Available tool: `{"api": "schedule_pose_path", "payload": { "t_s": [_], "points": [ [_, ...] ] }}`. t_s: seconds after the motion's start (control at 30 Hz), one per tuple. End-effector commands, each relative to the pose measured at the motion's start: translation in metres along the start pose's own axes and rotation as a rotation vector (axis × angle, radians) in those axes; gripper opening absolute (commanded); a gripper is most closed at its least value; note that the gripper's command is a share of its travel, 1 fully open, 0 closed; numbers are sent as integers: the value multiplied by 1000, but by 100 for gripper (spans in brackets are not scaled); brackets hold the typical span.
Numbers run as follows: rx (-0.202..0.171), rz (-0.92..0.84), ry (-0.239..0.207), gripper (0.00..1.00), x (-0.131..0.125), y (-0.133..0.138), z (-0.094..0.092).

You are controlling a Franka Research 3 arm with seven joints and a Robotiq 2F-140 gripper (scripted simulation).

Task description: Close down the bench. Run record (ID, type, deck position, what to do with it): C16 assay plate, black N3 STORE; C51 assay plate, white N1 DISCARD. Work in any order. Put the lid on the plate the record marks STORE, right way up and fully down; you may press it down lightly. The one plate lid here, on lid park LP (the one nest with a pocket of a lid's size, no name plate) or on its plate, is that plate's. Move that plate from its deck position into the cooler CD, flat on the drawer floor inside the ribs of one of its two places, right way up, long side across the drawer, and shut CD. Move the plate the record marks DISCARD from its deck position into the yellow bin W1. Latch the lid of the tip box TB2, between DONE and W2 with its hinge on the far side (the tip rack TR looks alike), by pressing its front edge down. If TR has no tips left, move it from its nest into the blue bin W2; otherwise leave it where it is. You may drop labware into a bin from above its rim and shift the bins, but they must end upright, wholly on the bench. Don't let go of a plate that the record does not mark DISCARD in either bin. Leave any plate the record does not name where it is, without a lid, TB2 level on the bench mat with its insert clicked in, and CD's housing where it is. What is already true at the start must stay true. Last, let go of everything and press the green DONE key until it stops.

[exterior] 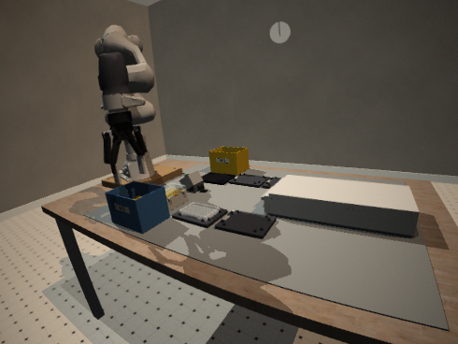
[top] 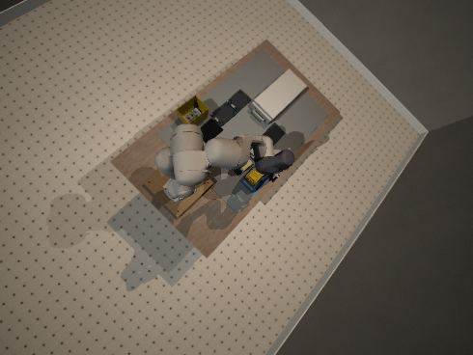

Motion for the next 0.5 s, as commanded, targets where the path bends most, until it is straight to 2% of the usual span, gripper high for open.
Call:
{"api": "schedule_pose_path", "payload": {
  "t_s": [0.0,0.03,0.07,0.47],
  "points": [
    [-4,-2,3,66,0,2,-1],
    [-4,-2,3,66,0,2,-1],
    [-3,19,3,0,-1,-2,-2],
    [-3,19,3,0,-12,-49,-6]
  ]
}}
Point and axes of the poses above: the point where the finger pads meet when closed, its own z axis out along the fingers, its own y axis across the jaws, x = y × z, the point moved 3 cm from there along -z, back along the fingers, and after that the axes turned 6 degrees about z, right-handed, at the moved point
